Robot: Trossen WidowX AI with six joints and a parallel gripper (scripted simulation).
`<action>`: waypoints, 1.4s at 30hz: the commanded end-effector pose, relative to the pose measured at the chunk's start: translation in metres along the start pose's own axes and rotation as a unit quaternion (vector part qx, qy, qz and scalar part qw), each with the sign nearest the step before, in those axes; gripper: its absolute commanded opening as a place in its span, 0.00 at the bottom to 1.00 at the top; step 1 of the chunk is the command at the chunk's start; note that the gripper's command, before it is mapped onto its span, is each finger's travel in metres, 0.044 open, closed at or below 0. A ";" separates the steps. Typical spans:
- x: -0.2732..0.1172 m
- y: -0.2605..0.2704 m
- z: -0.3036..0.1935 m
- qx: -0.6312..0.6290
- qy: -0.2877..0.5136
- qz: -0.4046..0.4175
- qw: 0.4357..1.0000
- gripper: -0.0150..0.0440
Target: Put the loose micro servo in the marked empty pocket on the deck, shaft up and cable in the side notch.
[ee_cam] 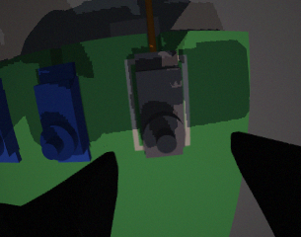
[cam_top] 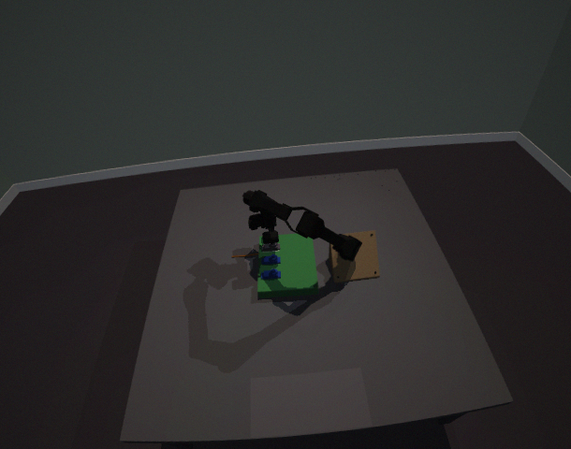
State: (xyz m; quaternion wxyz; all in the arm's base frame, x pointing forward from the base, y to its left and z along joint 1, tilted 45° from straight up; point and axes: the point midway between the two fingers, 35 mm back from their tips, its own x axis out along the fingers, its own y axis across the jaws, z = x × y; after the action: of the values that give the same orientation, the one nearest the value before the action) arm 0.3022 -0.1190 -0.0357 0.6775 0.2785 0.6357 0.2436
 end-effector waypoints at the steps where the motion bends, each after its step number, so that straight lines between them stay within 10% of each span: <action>1: -0.030 0.000 -0.047 0.006 0.003 -0.001 1.000 0.93; 42: -0.099 0.007 -0.084 0.007 0.000 0.000 1.000 1.00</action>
State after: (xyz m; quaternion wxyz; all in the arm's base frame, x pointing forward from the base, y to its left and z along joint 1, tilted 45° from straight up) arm 0.2123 -0.1764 0.0377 0.6768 0.2850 0.6360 0.2372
